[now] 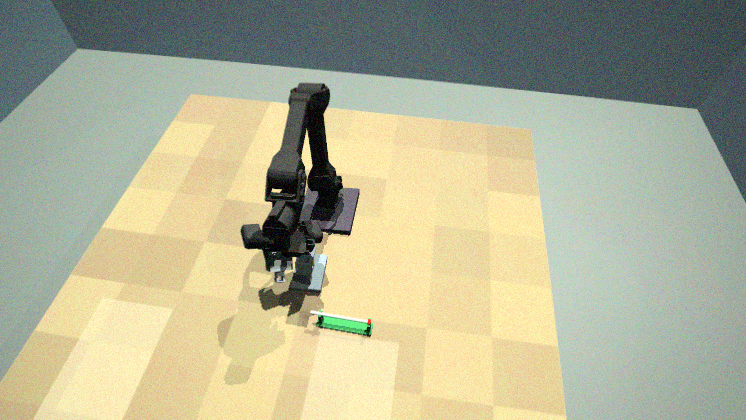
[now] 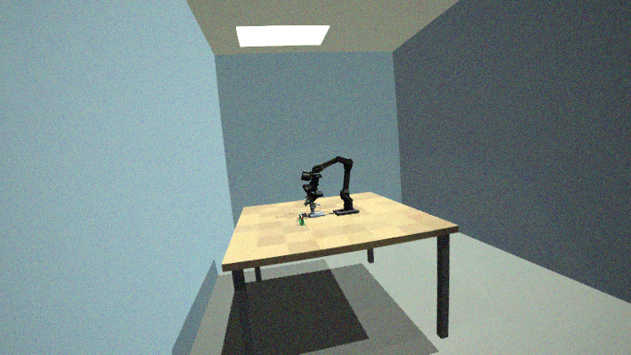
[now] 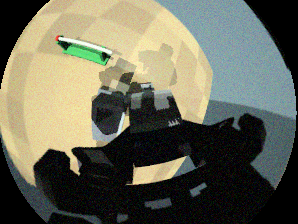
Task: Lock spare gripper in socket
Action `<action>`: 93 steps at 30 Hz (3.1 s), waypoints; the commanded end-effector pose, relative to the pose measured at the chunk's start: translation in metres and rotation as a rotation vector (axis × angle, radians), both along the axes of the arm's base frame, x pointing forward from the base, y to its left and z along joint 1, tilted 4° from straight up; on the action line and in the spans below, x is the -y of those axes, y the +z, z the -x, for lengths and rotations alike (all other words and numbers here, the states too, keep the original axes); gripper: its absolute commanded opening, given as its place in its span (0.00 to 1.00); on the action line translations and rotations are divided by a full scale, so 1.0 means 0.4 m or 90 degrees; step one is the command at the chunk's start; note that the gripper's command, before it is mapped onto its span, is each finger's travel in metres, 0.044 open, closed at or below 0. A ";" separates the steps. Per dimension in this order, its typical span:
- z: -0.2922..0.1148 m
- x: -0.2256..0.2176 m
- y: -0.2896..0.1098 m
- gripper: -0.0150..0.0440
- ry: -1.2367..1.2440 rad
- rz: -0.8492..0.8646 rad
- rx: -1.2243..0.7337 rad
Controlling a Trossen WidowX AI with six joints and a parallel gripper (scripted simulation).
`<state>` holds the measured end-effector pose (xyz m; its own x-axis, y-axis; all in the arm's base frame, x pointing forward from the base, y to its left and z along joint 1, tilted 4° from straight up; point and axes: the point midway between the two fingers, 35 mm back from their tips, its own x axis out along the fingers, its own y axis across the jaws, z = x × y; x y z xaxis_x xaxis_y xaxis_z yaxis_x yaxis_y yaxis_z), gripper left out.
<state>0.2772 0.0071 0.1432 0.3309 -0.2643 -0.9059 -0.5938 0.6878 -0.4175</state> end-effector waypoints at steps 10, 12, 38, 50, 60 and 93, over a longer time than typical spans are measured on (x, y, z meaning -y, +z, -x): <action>0.028 -0.031 0.044 0.25 0.086 0.105 -0.038; 0.035 -0.036 0.049 0.25 0.100 0.122 -0.045; 0.113 -0.102 0.122 0.25 0.311 0.350 -0.123; 0.145 -0.137 0.159 0.25 0.416 0.459 -0.144; 0.151 -0.147 0.166 0.25 0.448 0.493 -0.156; 0.105 -0.153 0.060 0.25 0.455 0.504 -0.201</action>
<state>0.2325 0.0689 0.1695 0.4154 -0.6415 -0.6450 -0.9075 -0.2432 -0.3425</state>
